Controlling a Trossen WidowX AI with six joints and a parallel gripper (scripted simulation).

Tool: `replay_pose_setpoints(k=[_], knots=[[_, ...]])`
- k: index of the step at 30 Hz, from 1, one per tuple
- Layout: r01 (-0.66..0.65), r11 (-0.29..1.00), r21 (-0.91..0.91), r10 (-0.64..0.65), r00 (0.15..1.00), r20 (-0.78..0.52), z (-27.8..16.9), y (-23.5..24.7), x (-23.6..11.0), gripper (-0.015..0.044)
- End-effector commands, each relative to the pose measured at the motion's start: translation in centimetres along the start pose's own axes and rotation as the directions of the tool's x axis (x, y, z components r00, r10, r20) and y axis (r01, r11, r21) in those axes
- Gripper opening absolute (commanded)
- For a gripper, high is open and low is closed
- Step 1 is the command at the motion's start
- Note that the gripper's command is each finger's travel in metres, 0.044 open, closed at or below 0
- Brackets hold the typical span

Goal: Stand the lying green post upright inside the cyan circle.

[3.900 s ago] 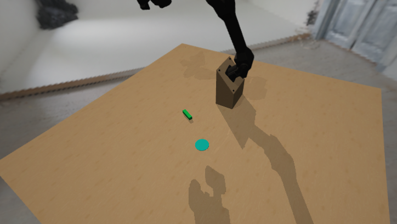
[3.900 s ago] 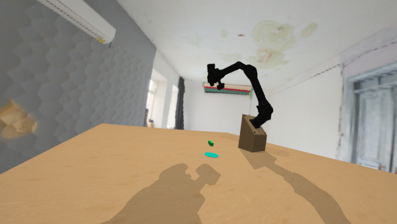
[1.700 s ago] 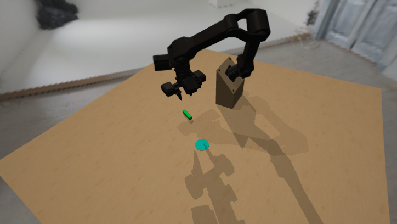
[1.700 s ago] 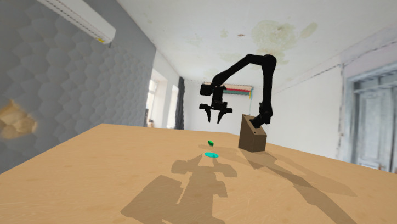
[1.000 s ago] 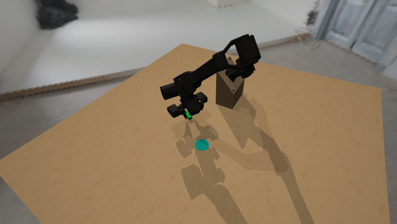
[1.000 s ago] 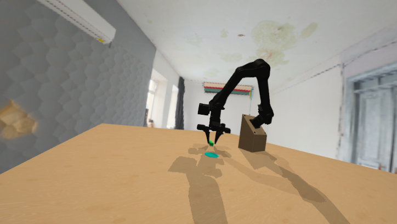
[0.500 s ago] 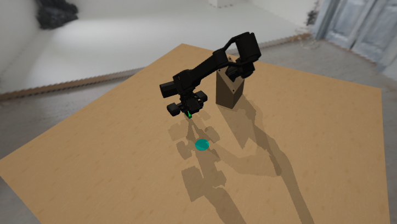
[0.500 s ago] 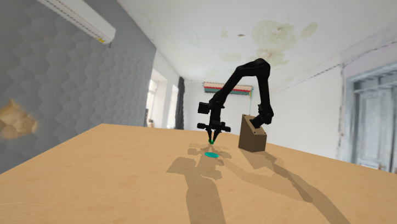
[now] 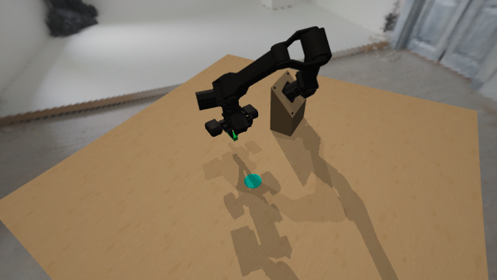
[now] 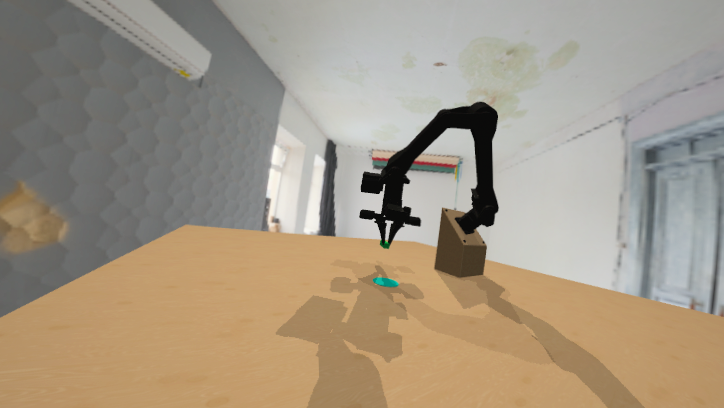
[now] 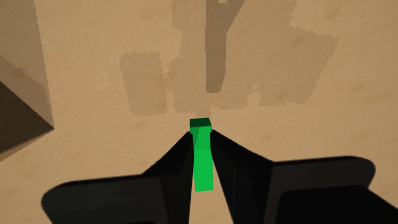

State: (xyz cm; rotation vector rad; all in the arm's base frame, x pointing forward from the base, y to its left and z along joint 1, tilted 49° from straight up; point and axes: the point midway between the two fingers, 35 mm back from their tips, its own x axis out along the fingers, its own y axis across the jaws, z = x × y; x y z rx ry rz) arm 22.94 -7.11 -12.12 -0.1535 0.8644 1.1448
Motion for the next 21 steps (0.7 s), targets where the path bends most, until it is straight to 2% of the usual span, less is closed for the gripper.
replay_pose_setpoints(k=[1,17,21], knots=[[0.002,1.0,-0.006,-0.002,1.0,-0.005,0.0,-0.1,-1.2,0.0023],[-0.003,1.0,-0.008,0.003,1.0,0.0,0.0,0.5,-6.3,0.0023],[-0.003,1.0,0.003,0.003,1.0,0.0,0.1,0.5,-6.6,0.0023]])
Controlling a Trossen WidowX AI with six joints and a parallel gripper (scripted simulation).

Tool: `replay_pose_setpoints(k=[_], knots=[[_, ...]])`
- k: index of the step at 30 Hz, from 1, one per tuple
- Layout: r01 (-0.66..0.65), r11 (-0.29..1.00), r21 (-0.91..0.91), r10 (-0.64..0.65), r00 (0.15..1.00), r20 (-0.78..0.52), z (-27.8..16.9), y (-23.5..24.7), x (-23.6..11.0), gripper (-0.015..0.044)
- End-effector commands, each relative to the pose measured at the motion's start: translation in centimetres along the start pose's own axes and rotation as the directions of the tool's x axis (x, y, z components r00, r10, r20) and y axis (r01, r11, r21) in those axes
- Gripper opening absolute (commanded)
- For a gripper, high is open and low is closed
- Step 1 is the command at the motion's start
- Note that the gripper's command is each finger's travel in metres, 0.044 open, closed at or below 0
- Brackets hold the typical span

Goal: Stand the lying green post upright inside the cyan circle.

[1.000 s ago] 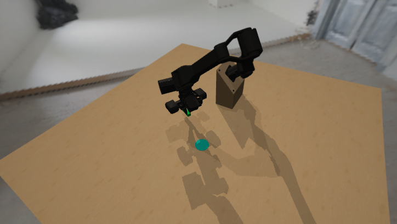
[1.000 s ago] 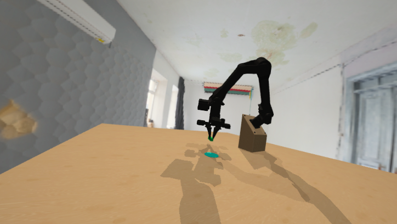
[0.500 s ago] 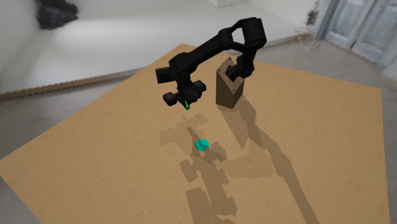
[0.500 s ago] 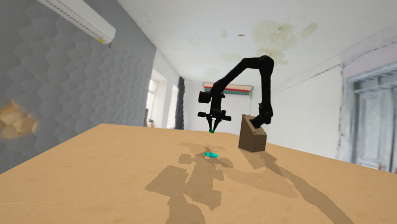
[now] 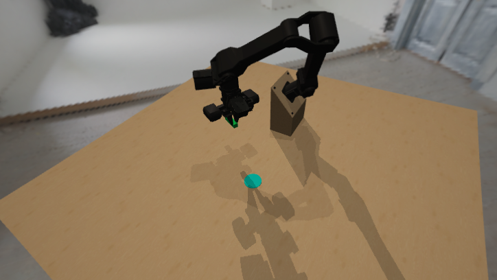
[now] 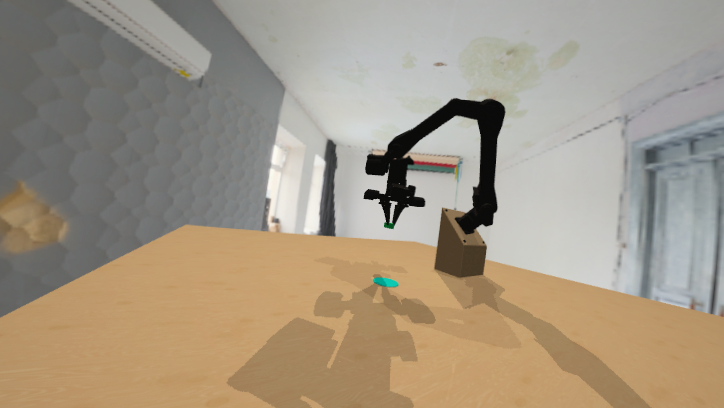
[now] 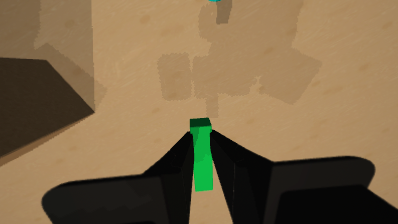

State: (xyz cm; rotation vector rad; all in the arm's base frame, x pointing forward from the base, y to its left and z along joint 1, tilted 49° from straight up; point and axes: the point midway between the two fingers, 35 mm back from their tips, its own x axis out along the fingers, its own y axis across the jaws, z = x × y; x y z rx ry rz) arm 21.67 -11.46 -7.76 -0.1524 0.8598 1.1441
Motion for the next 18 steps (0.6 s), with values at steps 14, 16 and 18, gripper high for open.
replay_pose_setpoints(k=[14,16,18], knots=[[0.003,0.972,0.237,0.0,1.0,-0.01,2.2,-1.1,-0.8,0.0023],[0.004,0.963,0.27,-0.001,1.0,-0.011,2.5,-1.3,-0.9,0.0023],[0.005,0.953,0.302,-0.001,1.0,-0.011,2.8,-1.4,-0.9,0.0023]])
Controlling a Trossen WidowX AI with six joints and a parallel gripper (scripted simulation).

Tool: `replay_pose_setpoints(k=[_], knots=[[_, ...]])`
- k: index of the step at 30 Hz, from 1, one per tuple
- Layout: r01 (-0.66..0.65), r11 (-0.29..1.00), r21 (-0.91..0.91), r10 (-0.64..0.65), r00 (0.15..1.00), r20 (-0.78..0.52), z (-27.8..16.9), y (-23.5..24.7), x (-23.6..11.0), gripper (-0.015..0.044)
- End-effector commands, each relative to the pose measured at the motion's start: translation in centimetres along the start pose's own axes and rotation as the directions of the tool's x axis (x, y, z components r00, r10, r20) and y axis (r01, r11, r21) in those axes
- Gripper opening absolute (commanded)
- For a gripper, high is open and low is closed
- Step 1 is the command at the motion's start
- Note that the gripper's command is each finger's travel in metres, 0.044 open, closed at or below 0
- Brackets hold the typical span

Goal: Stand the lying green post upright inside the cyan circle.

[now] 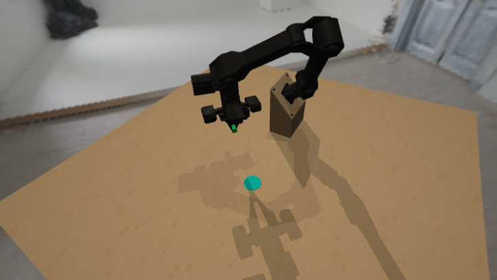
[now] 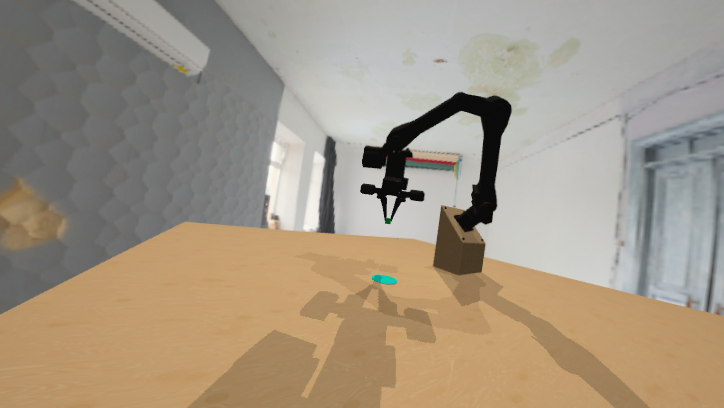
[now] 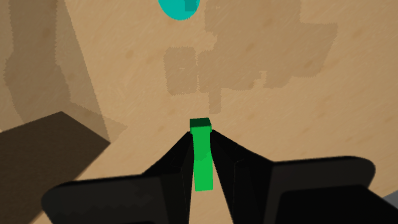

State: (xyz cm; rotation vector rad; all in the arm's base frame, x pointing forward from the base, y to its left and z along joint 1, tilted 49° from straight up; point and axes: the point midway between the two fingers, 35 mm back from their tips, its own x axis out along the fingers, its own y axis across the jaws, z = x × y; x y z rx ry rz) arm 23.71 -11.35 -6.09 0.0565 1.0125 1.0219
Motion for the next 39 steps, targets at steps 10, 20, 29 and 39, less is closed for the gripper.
replay_pose_setpoints(k=[10,20,29,39], knots=[[0.006,0.977,0.213,-0.006,1.0,0.001,2.4,-0.4,-0.5,0.0023],[0.007,0.928,0.374,-0.008,1.0,0.0,4.3,-0.5,-0.8,0.0023],[0.006,0.861,0.509,-0.008,1.0,0.001,6.0,-0.5,-1.0,0.0023],[0.004,0.763,0.646,-0.007,1.0,0.003,7.9,-0.3,-1.2,0.0023]])
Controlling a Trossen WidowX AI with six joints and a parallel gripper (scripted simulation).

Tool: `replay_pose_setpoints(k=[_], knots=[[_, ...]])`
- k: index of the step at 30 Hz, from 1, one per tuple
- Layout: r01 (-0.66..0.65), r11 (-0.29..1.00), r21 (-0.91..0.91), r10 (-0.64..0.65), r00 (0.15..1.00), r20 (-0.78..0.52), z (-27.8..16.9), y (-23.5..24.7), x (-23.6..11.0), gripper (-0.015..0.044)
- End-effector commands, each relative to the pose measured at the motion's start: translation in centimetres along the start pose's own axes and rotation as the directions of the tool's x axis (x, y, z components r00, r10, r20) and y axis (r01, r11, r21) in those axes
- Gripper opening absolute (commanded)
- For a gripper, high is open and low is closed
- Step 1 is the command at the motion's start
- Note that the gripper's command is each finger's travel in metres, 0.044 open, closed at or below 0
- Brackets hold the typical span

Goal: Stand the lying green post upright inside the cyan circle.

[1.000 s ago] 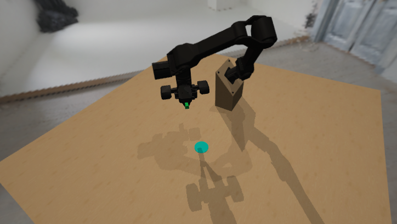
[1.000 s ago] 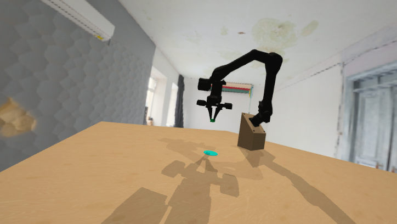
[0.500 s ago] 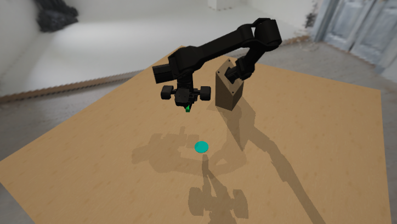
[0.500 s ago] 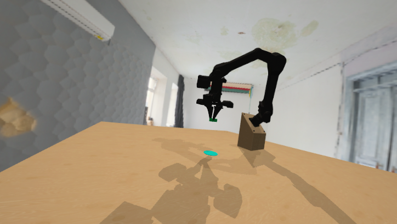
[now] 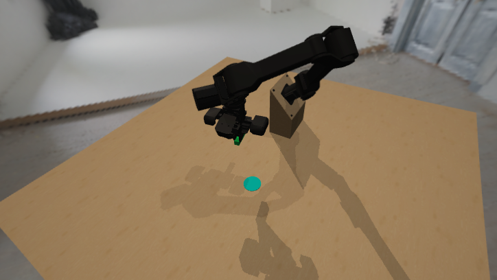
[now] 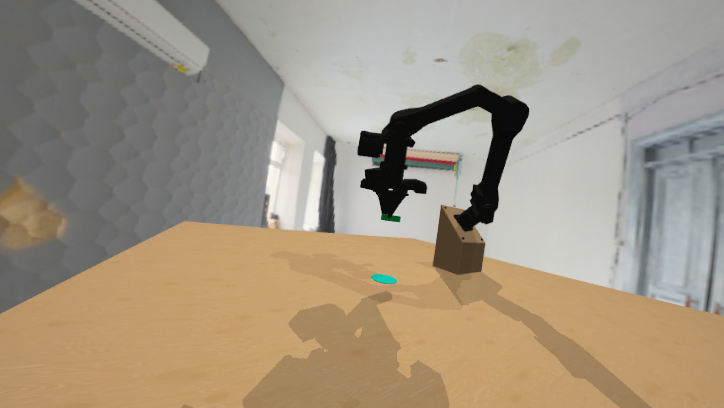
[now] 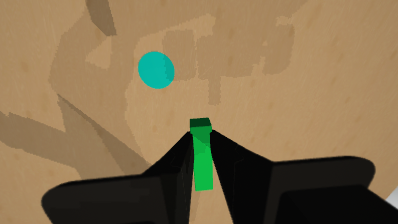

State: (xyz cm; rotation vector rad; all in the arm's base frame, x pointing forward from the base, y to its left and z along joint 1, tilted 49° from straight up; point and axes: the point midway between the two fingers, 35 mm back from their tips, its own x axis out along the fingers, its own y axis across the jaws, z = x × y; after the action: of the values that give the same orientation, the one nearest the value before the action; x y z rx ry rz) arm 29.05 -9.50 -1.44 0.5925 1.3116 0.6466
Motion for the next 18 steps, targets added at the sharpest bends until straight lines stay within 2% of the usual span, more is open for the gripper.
replay_pose_setpoints(k=[1,18], knots=[[-0.002,0.998,0.06,0.001,1.0,0.004,0.7,0.6,-0.2,0.0023],[-0.009,0.941,0.338,0.008,1.0,0.005,3.0,3.1,-0.4,0.0023]])
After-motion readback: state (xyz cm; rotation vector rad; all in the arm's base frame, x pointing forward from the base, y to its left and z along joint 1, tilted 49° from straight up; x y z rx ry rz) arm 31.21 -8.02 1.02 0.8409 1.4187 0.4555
